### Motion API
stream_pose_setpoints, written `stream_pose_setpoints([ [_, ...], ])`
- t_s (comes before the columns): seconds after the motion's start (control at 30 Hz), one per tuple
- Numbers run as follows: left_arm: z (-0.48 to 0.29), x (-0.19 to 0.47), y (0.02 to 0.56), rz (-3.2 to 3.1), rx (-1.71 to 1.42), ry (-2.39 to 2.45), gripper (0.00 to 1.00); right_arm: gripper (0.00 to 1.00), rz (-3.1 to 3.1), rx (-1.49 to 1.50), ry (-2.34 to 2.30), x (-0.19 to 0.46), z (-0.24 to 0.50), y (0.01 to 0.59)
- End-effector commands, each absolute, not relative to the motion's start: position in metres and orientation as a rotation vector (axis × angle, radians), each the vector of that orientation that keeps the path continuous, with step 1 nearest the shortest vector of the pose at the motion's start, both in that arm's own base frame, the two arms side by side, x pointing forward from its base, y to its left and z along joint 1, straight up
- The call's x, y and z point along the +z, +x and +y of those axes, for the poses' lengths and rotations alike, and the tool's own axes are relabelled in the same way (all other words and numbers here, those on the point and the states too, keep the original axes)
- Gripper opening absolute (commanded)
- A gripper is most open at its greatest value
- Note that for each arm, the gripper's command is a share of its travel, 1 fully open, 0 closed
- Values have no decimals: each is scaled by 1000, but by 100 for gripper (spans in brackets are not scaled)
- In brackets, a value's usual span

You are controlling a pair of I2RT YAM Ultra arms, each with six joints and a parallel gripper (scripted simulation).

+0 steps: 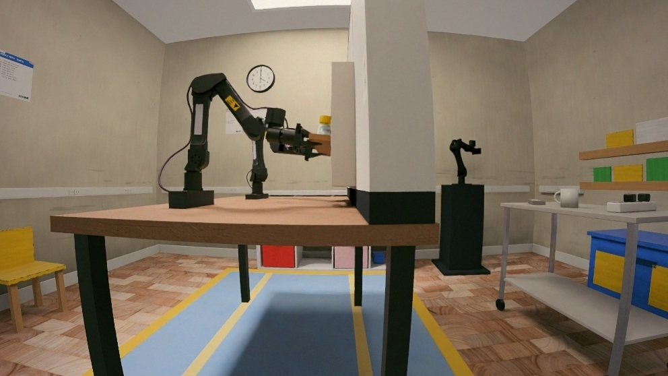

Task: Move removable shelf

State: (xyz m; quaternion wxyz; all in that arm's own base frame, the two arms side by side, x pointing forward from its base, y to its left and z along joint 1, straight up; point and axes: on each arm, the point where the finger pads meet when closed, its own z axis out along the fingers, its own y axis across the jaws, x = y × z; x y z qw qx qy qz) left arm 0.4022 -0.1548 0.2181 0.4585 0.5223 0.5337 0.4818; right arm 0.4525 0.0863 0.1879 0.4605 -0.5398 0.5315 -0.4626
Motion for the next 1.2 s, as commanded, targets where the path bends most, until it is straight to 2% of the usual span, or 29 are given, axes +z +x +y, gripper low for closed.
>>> stream_pose_setpoints([
  [0.0,-154,255,396,1239,1239,1190,0,0,1210,-1210,-1209,238,86,447],
  [1.17,-154,249,388,1239,1239,1190,0,0,1210,-1210,-1209,232,86,439],
])
